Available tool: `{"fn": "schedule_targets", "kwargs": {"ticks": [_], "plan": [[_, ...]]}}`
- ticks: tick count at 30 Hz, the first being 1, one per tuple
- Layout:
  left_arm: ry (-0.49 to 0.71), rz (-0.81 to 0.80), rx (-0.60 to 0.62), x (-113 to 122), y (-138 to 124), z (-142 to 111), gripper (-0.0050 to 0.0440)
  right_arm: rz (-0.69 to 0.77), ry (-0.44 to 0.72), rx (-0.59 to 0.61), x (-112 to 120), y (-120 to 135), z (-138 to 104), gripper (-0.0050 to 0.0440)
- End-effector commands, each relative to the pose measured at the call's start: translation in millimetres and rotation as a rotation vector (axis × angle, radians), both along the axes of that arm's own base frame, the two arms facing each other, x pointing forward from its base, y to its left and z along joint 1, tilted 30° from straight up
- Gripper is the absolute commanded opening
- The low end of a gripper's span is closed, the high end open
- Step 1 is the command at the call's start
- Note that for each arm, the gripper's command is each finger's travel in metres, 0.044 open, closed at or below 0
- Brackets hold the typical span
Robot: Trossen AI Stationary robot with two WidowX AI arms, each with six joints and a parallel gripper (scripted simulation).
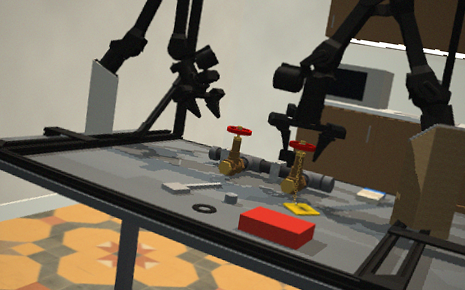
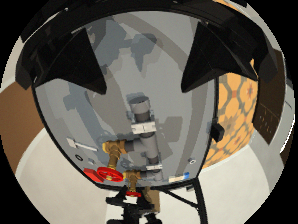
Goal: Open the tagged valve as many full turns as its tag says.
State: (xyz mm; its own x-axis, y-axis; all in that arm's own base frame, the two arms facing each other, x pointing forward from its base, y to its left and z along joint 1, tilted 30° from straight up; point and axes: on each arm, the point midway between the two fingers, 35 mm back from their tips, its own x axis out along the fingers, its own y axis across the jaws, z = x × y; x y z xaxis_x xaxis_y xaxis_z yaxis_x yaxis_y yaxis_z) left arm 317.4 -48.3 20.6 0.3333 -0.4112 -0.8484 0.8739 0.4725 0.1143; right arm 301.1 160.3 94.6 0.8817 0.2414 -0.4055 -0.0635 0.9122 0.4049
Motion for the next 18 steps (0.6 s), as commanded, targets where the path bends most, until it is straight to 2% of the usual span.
{"fn": "schedule_targets", "kwargs": {"ticks": [1, 4, 6, 13, 15, 16, 18], "plan": [[0.002, 0.003, 0.003, -0.2, 0.4, -0.9, 0.028, 0.0, 0.0, 0.0, 0.0, 0.0, 0.0, 0.04], [0.002, 0.003, 0.003, -0.2, 0.4, -0.9, 0.0208, 0.0, 0.0, 0.0, 0.0, 0.0, 0.0, 0.04], [0.002, 0.003, 0.003, -0.2, 0.4, -0.9, 0.0208, 0.0, 0.0, 0.0, 0.0, 0.0, 0.0, 0.04], [0.002, 0.003, 0.003, -0.2, 0.4, -0.9, 0.004, 0.0, 0.0, 0.0, 0.0, 0.0, 0.0, 0.04], [0.002, 0.003, 0.003, -0.2, 0.4, -0.9, 0.004, 0.0, 0.0, 0.0, 0.0, 0.0, 0.0, 0.04], [0.007, 0.014, -0.006, 0.0, 0.0, -0.1, 0.0016, 0.0, 0.0, 0.0, 0.0, 0.0, 0.0, 0.04], [0.06, 0.124, -0.049, 0.0, 0.0, -0.1, 0.0, 0.0, 0.0, 0.0, 0.0, 0.0, 0.0, 0.04]]}}
